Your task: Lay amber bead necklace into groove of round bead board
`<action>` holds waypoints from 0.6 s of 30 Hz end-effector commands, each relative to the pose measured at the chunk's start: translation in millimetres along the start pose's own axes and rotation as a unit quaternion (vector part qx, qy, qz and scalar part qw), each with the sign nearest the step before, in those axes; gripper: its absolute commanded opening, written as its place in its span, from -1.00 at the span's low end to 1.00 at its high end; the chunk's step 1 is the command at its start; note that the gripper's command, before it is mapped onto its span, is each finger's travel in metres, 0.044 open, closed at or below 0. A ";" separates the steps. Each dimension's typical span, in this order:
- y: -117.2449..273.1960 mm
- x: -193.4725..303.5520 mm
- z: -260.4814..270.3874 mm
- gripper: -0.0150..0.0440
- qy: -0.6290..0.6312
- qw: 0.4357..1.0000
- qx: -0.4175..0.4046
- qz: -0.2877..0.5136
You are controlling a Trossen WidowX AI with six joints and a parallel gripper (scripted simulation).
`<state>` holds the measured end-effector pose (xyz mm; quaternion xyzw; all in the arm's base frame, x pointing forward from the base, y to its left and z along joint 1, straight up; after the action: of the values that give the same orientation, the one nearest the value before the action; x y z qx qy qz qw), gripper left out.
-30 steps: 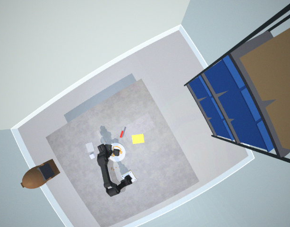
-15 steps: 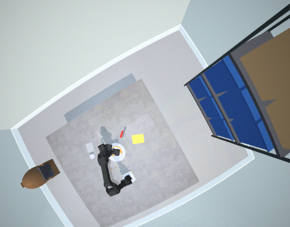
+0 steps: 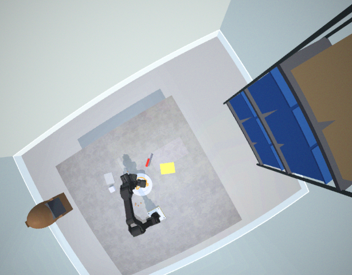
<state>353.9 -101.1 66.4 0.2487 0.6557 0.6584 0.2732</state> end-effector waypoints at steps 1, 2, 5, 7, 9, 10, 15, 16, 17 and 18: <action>-6.0 0.2 -0.4 -0.08 -0.002 1.000 0.001 0.001; -6.0 0.2 -0.4 -0.08 -0.002 1.000 0.001 0.001; -3.3 0.5 -0.3 -0.26 0.000 1.000 0.001 0.001; -3.3 0.5 -0.3 -0.44 0.000 1.000 0.001 0.001; -3.3 0.5 -0.3 -0.49 0.000 1.000 0.001 0.001; -3.3 0.5 -0.3 -0.49 0.000 1.000 0.001 0.001; -3.3 0.5 -0.3 -0.49 0.000 1.000 0.001 0.001; -3.3 0.5 -0.3 -0.49 0.000 1.000 0.001 0.001; -3.3 0.5 -0.3 -0.49 0.000 1.000 0.001 0.001; -3.3 0.5 -0.3 -0.49 0.000 1.000 0.001 0.001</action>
<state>353.5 -100.9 62.5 0.2503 0.6558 0.6582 0.2721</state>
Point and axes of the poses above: the point midway between the two fingers, 35 mm back from their tips, its own y axis back along the fingers, its own z axis across the jaws, x = y × z, the point moved 2 cm from there along y, back along the fingers, and after that the axes turned 3 degrees about y, right-handed, at the moved point
